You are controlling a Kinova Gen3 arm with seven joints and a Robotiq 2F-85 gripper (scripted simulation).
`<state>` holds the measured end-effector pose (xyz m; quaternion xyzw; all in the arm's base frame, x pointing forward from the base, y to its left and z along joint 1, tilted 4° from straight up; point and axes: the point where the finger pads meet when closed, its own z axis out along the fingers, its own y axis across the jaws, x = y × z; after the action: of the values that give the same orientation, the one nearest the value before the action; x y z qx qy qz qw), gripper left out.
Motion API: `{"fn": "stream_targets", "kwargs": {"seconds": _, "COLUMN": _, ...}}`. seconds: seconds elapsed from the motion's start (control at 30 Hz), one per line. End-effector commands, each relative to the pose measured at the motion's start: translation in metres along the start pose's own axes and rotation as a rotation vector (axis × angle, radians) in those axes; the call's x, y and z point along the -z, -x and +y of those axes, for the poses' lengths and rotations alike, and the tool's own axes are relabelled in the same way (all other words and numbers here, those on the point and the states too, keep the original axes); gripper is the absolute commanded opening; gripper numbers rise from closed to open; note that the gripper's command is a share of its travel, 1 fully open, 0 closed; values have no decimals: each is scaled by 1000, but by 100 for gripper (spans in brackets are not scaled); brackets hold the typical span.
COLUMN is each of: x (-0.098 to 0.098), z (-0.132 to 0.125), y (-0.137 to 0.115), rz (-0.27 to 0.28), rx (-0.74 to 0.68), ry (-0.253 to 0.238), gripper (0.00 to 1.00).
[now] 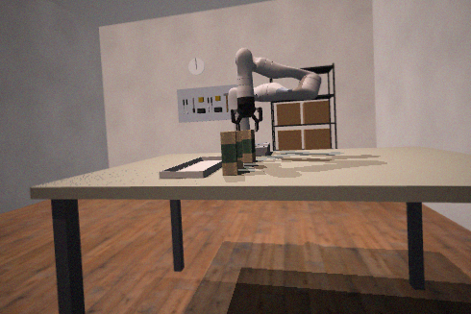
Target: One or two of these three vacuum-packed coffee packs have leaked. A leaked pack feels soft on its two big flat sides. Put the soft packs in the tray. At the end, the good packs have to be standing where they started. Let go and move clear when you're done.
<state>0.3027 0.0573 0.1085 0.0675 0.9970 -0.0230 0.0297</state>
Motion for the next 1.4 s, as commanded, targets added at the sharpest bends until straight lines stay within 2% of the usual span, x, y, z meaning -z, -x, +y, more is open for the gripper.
{"fn": "stream_targets", "kwargs": {"seconds": 0.0, "x": -7, "z": -1, "y": -2, "rz": 5, "rx": -1, "ry": -7, "gripper": 82}}
{"fn": "stream_targets", "kwargs": {"seconds": 0.27, "x": -17, "z": -1, "y": -2, "rz": 5, "rx": -1, "ry": -7, "gripper": 82}}
{"fn": "stream_targets", "kwargs": {"seconds": 1.37, "x": -17, "z": -1, "y": -2, "rz": 5, "rx": -1, "ry": -7, "gripper": 82}}
